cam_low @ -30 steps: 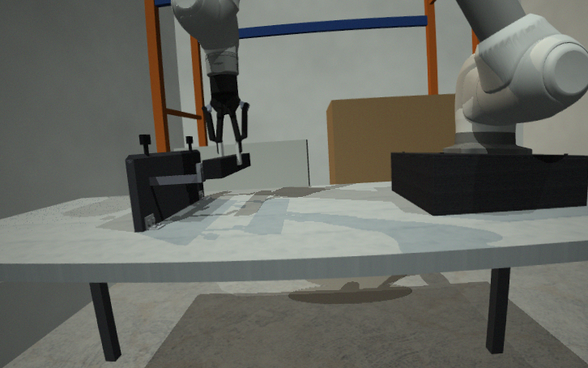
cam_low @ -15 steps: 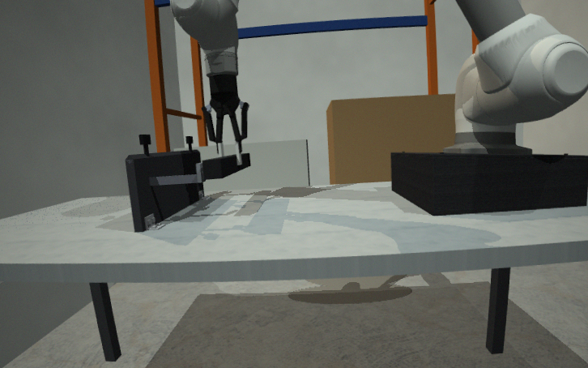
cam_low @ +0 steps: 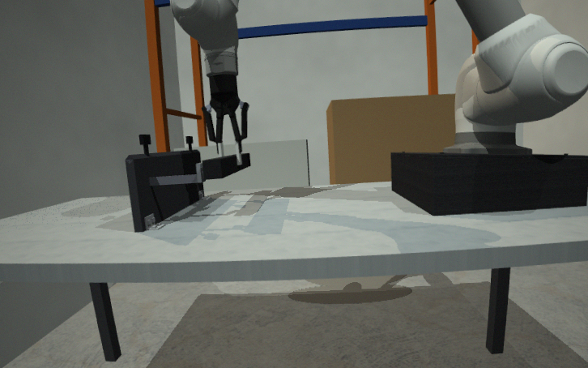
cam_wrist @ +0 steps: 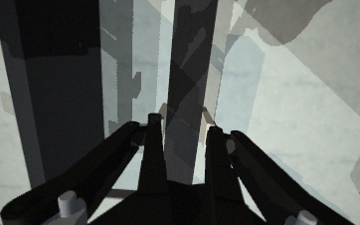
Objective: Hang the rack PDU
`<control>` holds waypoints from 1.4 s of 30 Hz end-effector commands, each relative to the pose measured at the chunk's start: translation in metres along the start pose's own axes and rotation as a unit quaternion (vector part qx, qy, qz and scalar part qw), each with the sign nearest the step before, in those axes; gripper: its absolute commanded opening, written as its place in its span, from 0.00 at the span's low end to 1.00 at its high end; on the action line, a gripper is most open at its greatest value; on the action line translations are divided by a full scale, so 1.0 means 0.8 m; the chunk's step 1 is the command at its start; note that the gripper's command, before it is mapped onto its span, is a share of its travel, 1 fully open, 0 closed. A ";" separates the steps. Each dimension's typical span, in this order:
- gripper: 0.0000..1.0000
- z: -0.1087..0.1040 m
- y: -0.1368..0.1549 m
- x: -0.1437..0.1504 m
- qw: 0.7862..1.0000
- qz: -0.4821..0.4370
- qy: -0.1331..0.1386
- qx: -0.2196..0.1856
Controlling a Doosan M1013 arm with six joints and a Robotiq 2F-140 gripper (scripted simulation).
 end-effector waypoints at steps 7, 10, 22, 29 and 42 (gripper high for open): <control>0.00 0.001 -0.002 -0.012 1.000 0.002 -0.010 0.000; 0.00 0.001 -0.002 -0.012 1.000 0.002 -0.011 0.000; 0.00 0.004 -0.002 -0.014 1.000 0.002 -0.016 0.001; 0.00 0.007 -0.002 -0.016 1.000 0.002 -0.017 0.001; 0.00 0.015 -0.002 -0.021 1.000 0.002 -0.017 0.001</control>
Point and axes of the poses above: the point where the finger pads meet when closed, its own z axis out along the fingers, its own x axis across the jaws, y = z × x, the point moved 7 cm from there along -z, back along the fingers, and after that the axes turned 5 degrees about -z, right-handed, at the moved point
